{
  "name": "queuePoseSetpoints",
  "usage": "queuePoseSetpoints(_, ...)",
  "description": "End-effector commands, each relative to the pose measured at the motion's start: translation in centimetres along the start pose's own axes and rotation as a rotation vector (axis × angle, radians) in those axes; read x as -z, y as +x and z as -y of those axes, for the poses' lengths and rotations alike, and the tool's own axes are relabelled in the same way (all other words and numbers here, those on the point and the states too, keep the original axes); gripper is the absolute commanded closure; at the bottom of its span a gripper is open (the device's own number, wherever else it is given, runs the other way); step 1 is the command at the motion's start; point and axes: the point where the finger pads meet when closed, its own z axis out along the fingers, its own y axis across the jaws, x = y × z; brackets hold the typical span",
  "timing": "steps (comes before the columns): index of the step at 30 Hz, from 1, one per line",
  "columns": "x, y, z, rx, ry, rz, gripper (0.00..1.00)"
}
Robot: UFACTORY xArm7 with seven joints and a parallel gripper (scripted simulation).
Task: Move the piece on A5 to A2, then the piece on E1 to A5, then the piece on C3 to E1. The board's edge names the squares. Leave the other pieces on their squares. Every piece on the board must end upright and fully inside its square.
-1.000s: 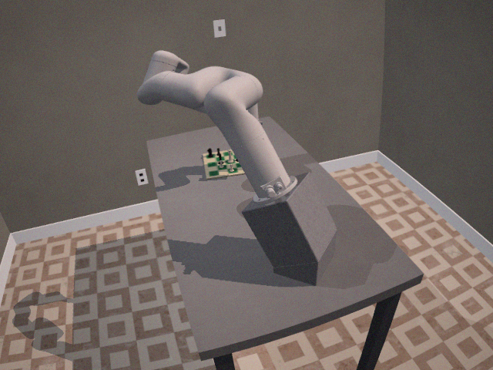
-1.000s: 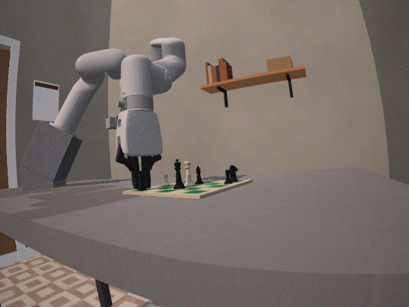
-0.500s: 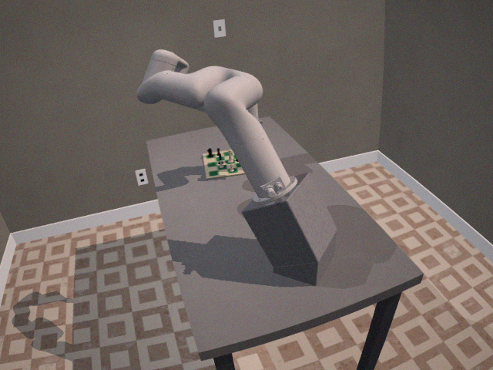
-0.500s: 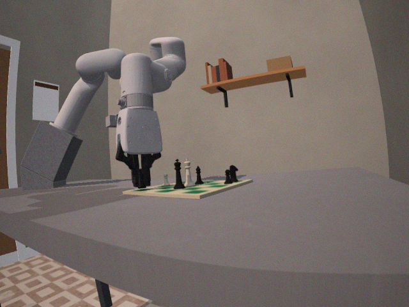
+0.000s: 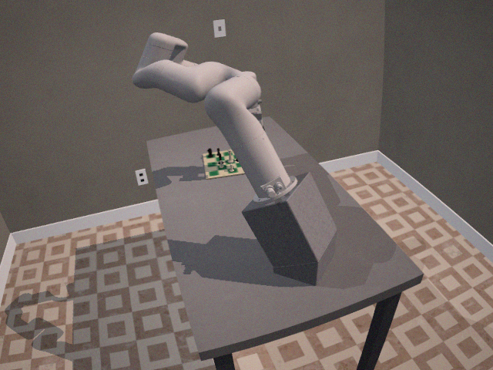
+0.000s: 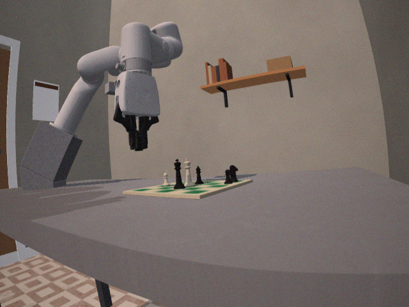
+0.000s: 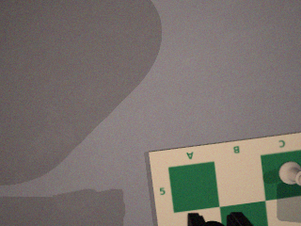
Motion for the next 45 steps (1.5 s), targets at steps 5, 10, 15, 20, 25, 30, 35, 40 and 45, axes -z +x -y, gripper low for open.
queuePoseSetpoints(5,1.3,0.0,-0.1,0.001,0.003,0.000,1.00)
queuePoseSetpoints(10,1.3,0.0,-0.1,0.001,0.003,0.000,1.00)
queuePoseSetpoints(15,1.4,-0.7,-0.2,-0.038,0.003,0.003,1.00)
queuePoseSetpoints(20,1.6,-4.0,-0.6,-0.212,0.002,0.011,1.00)
queuePoseSetpoints(25,1.5,-8.8,-1.2,-0.489,0.001,0.011,1.00)
queuePoseSetpoints(30,1.4,-10.8,-1.4,-0.668,0.003,0.001,1.00)
queuePoseSetpoints(35,1.3,-10.9,-1.5,-0.674,0.003,0.001,1.00)
queuePoseSetpoints(40,1.3,-10.9,-1.5,-0.674,0.003,0.001,1.00)
queuePoseSetpoints(45,1.3,-10.9,-1.5,-0.674,0.003,0.001,1.00)
